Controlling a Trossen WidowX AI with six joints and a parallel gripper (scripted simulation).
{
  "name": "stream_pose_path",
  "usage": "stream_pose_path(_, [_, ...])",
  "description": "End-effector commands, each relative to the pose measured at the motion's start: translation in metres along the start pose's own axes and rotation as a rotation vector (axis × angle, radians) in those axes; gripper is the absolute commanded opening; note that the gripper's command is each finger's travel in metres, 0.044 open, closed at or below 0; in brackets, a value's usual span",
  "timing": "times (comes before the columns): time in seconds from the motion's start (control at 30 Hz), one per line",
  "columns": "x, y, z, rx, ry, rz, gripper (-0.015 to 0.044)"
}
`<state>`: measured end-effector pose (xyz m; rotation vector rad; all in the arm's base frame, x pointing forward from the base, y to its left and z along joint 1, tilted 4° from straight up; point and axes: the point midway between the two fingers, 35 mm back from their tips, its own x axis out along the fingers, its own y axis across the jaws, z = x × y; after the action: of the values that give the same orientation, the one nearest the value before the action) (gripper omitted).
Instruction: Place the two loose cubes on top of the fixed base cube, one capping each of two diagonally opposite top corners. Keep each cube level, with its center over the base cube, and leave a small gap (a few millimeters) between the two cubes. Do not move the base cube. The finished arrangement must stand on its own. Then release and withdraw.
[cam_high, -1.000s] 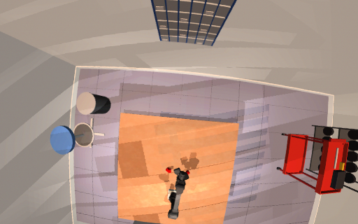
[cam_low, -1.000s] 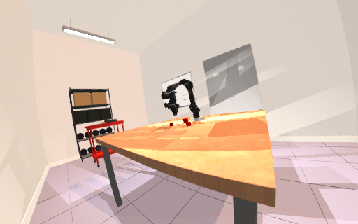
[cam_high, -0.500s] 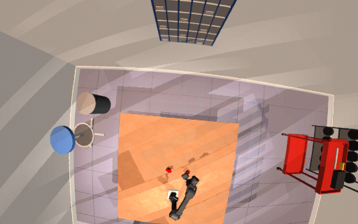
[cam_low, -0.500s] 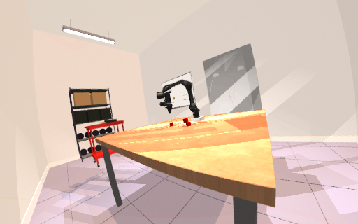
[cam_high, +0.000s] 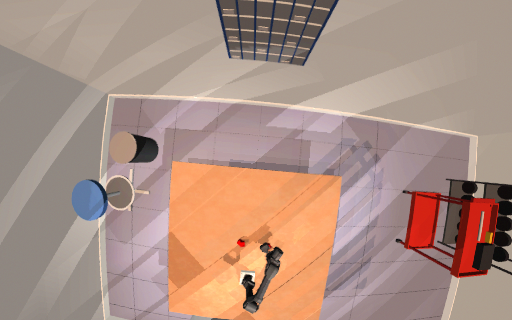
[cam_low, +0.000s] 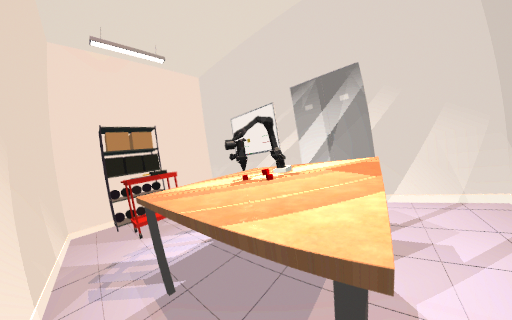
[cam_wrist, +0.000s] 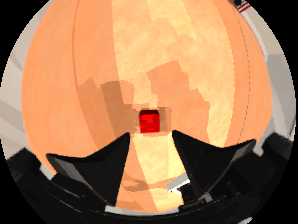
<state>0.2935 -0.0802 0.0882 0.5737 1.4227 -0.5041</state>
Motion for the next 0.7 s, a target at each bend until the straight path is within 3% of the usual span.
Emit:
stream_pose_path(0.0, [0.012,0.0,-0.001,-0.002,0.005,0.001,0.0265])
stream_pose_path(0.67, [0.038,0.0,-0.001,-0.002,0.005,0.001,0.0265])
